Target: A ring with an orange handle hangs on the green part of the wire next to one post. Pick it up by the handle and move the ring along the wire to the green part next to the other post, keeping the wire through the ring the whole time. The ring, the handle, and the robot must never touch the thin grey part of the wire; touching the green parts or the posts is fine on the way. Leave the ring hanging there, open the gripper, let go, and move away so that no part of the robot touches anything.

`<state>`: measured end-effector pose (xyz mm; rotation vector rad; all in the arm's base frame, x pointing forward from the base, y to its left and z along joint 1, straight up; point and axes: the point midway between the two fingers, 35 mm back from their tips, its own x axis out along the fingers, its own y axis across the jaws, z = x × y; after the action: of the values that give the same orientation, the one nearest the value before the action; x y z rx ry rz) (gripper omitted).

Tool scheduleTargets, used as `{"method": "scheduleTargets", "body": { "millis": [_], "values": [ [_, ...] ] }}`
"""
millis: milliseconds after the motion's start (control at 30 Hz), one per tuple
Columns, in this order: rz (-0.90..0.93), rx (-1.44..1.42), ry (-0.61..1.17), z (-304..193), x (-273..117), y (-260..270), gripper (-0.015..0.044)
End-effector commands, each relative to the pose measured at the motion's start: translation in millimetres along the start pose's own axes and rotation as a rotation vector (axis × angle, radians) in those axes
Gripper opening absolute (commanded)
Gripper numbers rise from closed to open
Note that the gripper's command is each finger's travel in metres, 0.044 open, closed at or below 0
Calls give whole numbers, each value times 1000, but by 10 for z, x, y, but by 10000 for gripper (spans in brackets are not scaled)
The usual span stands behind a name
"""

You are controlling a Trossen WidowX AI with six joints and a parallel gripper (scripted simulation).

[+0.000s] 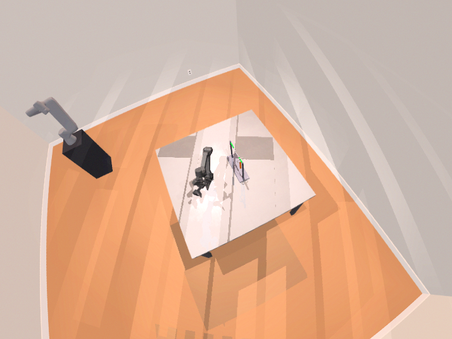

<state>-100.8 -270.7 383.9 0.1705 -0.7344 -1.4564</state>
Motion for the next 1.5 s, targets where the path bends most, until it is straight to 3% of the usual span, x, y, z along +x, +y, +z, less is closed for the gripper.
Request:
{"method": "scheduleTargets", "body": {
  "millis": [0, 267, 567, 900, 1200, 1467],
  "values": [
    [3, -2, 7, -21, 0, 5, 374],
    [174, -77, 286, -955, -111, 277, 164],
    [476, -174, 580, -1975, -606, 694, 160],
    [918, -270, 812, -2803, -1572, 1092, 160],
    [1381, -313, 905, -3183, -2656, 1233, 160],
    [1418, -315, 907, -3196, -2732, 1257, 160]
  ]
}}
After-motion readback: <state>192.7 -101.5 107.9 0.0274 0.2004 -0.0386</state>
